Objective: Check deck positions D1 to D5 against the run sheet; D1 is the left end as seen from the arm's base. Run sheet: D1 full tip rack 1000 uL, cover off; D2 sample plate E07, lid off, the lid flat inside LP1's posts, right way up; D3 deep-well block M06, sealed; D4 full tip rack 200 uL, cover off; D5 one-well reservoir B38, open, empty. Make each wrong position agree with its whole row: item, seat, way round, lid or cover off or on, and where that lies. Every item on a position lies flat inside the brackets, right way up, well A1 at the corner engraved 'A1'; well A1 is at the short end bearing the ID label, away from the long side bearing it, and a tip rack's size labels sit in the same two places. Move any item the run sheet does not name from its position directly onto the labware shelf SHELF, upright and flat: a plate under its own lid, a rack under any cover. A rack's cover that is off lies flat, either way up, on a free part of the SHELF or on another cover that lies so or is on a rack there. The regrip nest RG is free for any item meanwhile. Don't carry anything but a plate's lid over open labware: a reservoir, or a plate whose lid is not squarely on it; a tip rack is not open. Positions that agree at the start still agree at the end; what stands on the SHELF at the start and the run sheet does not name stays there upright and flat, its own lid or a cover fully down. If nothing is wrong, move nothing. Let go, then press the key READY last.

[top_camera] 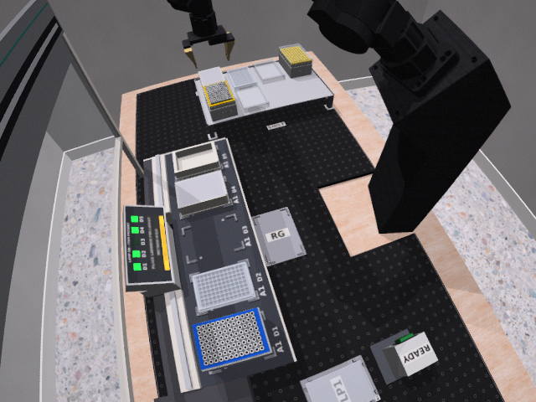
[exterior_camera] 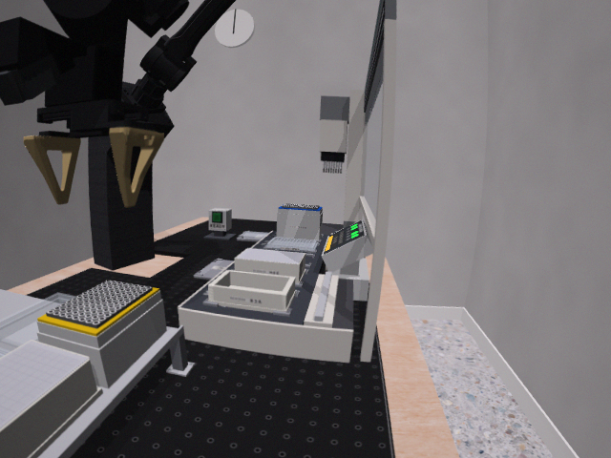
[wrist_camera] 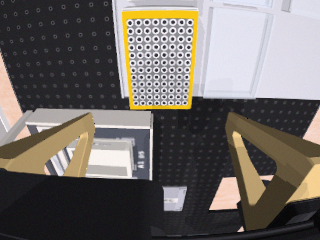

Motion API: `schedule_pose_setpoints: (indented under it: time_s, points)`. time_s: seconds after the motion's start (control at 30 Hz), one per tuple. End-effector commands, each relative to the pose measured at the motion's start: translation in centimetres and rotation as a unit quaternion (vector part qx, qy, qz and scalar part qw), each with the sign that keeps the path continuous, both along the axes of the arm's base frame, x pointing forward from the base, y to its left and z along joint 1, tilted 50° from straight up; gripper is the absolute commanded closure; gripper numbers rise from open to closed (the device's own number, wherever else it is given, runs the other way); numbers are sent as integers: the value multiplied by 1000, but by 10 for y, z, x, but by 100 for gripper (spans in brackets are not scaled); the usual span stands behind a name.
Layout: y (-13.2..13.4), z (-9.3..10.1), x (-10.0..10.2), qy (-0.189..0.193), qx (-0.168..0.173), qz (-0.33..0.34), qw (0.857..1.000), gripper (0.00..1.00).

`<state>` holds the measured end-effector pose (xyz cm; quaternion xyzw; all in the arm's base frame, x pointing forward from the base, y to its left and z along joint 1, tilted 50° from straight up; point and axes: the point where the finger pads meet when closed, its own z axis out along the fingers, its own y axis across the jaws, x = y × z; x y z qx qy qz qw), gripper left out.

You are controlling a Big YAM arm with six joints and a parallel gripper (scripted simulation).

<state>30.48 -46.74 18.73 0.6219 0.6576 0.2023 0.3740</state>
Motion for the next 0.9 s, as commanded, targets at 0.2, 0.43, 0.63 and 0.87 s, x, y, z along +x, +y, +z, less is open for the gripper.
schedule_pose_setpoints:
  time_s: [0.2,0.43,0.63,0.87]
  points:
    - [-2,29,-25,-4,-17,-10,1000,0]
    - [-1,36,-31,-4,-19,-10,1000,0]
    - [-1,45,-38,-5,-22,-10,1000,0]
    - [-2,60,-45,-7,-29,-10,999,0]
